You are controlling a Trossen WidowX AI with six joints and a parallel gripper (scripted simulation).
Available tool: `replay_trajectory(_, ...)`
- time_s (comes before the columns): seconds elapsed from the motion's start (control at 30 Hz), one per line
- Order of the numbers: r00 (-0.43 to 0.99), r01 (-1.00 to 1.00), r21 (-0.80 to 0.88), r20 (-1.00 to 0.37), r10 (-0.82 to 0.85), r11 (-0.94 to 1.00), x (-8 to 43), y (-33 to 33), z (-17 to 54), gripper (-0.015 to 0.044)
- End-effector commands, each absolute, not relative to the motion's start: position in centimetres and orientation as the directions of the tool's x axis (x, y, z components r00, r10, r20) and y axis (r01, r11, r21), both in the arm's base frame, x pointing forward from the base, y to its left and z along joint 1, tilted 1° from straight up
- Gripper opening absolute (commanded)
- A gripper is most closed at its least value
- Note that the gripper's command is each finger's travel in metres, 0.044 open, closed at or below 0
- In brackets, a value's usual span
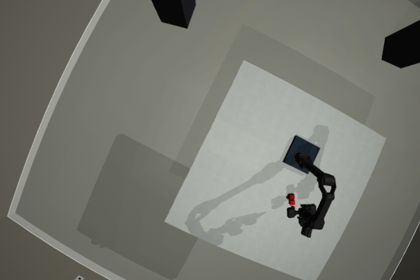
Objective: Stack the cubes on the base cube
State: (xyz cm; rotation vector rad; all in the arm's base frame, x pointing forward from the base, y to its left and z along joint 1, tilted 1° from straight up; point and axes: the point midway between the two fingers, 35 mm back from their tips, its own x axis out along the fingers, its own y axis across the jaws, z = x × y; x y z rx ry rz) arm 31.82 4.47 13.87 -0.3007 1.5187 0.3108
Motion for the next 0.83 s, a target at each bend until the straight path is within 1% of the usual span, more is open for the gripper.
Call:
replay_trajectory(0.0, 0.03, -0.382, 0.0, -0.999, 0.012, 0.924, 31.8, 4.5, 14.4, 0.04)
replay_trajectory(0.2, 0.03, -0.381, 0.0, -0.999, 0.013, 0.924, 31.8, 4.7, 14.4, 0.04)
replay_trajectory(0.3, 0.029, -0.381, 0.003, -0.999, 0.015, 0.924, 30.8, 8.2, 14.5, 0.04)
replay_trajectory(0.43, 0.027, -0.381, 0.009, -0.999, 0.02, 0.924, 28.2, 13.9, 14.7, 0.04)
replay_trajectory(0.5, 0.026, -0.381, 0.01, -0.999, 0.022, 0.924, 27.1, 15.6, 14.7, 0.04)
replay_trajectory(0.8, 0.026, -0.381, 0.011, -0.999, 0.022, 0.924, 27.0, 15.8, 14.7, 0.04)
